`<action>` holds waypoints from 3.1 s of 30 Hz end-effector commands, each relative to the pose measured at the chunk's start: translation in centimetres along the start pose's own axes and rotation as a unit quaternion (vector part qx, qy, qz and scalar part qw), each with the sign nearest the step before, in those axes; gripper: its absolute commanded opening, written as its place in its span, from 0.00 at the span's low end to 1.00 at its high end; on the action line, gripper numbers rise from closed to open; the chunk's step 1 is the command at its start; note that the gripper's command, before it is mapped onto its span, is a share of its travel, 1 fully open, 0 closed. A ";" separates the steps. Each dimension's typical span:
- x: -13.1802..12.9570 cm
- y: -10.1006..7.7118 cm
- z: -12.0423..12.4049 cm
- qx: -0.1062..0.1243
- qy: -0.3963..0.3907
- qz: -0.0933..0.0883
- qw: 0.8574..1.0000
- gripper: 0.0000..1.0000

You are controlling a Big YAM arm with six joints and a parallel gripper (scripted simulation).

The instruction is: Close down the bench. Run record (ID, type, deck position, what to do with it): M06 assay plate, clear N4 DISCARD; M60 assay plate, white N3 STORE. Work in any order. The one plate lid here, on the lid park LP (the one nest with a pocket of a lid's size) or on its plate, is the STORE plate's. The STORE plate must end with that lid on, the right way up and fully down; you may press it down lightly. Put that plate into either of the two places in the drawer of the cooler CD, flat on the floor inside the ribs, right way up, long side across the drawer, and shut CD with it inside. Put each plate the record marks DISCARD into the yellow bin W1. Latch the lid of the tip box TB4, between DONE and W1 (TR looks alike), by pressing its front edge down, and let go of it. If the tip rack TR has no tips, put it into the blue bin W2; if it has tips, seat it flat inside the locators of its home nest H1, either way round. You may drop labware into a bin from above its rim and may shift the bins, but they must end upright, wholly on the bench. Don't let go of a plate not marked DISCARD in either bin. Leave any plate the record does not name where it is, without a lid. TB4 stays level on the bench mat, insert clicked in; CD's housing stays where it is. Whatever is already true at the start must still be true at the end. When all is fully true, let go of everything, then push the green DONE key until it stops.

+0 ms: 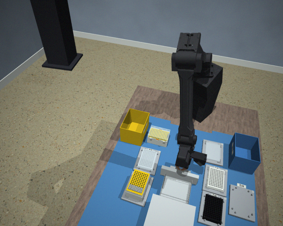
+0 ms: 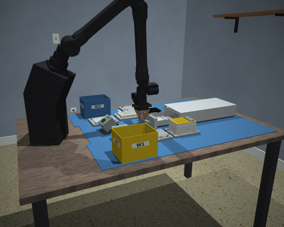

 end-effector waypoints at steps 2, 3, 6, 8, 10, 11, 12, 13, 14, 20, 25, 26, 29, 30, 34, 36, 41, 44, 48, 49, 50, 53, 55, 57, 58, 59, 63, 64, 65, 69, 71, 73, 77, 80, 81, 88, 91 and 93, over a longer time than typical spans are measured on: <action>0.6 -1.4 0.7 0.000 -0.001 -0.006 1.000 0.30; 0.6 -1.6 0.5 0.000 -0.002 -0.006 1.000 0.30; 0.8 -1.8 0.2 -0.001 -0.003 -0.008 1.000 0.30; 0.8 -2.1 -0.1 -0.002 -0.003 -0.009 1.000 0.30; 0.6 -2.4 -0.2 -0.002 -0.003 -0.006 1.000 0.30; 0.6 -2.4 -0.2 -0.002 -0.003 -0.006 1.000 0.30; 1.0 -2.2 -0.3 -0.003 -0.004 -0.010 1.000 0.30; 0.5 -2.8 -0.4 -0.003 -0.003 -0.004 1.000 0.30; 0.5 -3.0 -0.4 -0.003 -0.003 -0.004 1.000 0.30; 0.5 -3.7 -0.3 -0.003 -0.002 -0.005 1.000 0.30; 0.5 -4.4 -0.4 -0.003 -0.003 -0.004 1.000 0.30; 0.5 -4.5 -0.4 -0.003 -0.003 -0.004 1.000 0.30; 1.5 -3.6 -0.4 -0.002 -0.004 -0.018 1.000 0.30; 0.8 -4.5 -0.3 -0.002 -0.002 -0.009 1.000 0.30; 0.5 -5.3 -0.4 -0.003 -0.003 -0.004 1.000 0.30; 0.5 -5.6 -0.4 -0.003 -0.003 -0.004 1.000 0.30; 0.5 -6.2 -0.3 -0.003 -0.001 -0.005 1.000 0.30; 0.5 -6.5 -0.4 -0.003 -0.003 -0.004 1.000 0.30; 0.5 -6.9 -0.4 -0.003 -0.003 -0.004 1.000 0.30; 0.5 -7.1 -0.4 -0.003 -0.003 -0.004 1.000 0.30; 0.5 -7.2 -0.4 -0.003 -0.003 -0.004 1.000 0.30; 0.5 -7.6 -0.4 -0.003 -0.002 -0.004 1.000 0.30; 0.5 -7.8 -0.3 -0.003 -0.002 -0.004 1.000 0.30; 0.5 -8.1 -0.3 -0.003 -0.002 -0.004 1.000 0.30; 0.5 -8.3 -0.4 -0.003 -0.003 -0.004 1.000 0.30; 0.5 -8.4 -0.4 -0.003 -0.003 -0.004 1.000 0.30; 1.2 -7.8 -0.3 -0.002 -0.003 -0.016 1.000 0.30; 0.7 -8.6 -0.2 -0.002 -0.001 -0.007 1.000 0.30; 0.5 -8.9 -0.3 -0.003 -0.002 -0.004 1.000 0.30; 0.5 -9.4 -0.4 -0.003 -0.003 -0.004 1.000 0.30; 0.5 -9.7 -0.4 -0.003 -0.003 -0.004 1.000 0.30; 0.5 -10.0 -0.4 -0.003 -0.002 -0.004 1.000 0.30; 0.5 -10.5 -0.3 -0.003 -0.002 -0.004 1.000 0.30; 1.1 -9.8 -0.5 -0.003 -0.004 -0.015 1.000 0.30; 0.6 -10.6 -0.4 -0.003 -0.003 -0.006 1.000 0.30; 0.5 -11.7 -0.3 -0.003 -0.002 -0.004 1.000 0.30; 0.5 -12.0 -0.3 -0.003 -0.002 -0.004 1.000 0.30; 1.1 -11.2 -0.3 -0.002 -0.003 -0.015 1.000 0.30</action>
Point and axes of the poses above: the point where the finger pads meet when closed, its own y axis out along the fingers, its own x axis across the jaws, z = x × y, the point moved 7 cm from there along -y, back along the fingers, and after that the axes turned 3 degrees about y, right-handed, at the moved point
